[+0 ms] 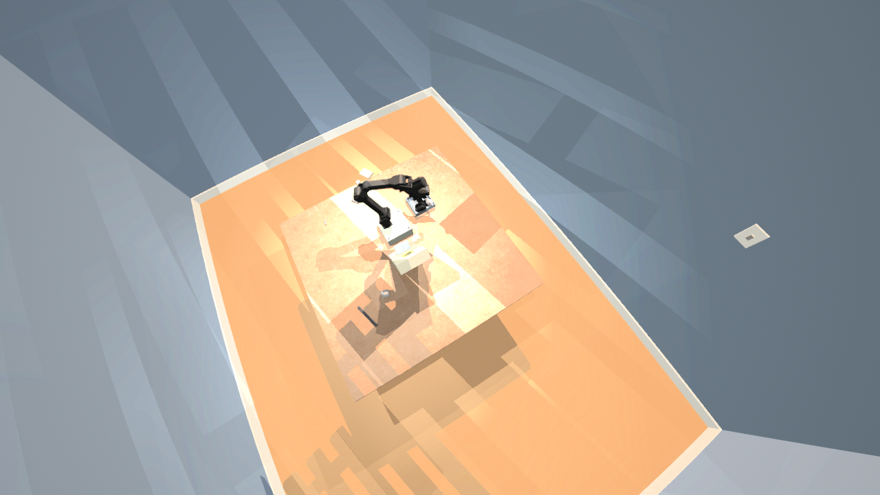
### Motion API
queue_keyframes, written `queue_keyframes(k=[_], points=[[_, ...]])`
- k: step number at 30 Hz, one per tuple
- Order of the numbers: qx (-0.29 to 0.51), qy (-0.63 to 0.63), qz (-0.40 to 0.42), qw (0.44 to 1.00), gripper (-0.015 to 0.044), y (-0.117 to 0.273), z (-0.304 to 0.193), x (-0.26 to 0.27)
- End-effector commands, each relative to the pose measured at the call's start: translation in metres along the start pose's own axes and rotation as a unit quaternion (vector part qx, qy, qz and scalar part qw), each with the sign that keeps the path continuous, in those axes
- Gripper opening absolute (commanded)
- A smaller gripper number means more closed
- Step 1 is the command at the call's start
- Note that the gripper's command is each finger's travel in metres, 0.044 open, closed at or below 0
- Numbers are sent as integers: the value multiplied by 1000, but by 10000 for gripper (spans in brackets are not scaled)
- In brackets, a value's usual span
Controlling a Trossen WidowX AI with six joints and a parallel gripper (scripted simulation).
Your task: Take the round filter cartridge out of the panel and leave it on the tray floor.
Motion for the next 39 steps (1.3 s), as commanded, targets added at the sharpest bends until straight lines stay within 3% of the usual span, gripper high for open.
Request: queue_keyframes(k=[1,22,39], points=[[-5,12,6,1000,0,-3,2,5],[-29,163,94,982,0,-70,-19,105],[-45,265,153,951,0,-100,-64,172]])
Point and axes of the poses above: the point midway between the two fingers, 35 mm back from their tips, its own y axis back along the fingers, its own x axis across the jaws, z = x × y, the point moved 3 cm from there along y, back along the fingers, and after that the axes turned 15 degrees about y, right-handed, at the moved point
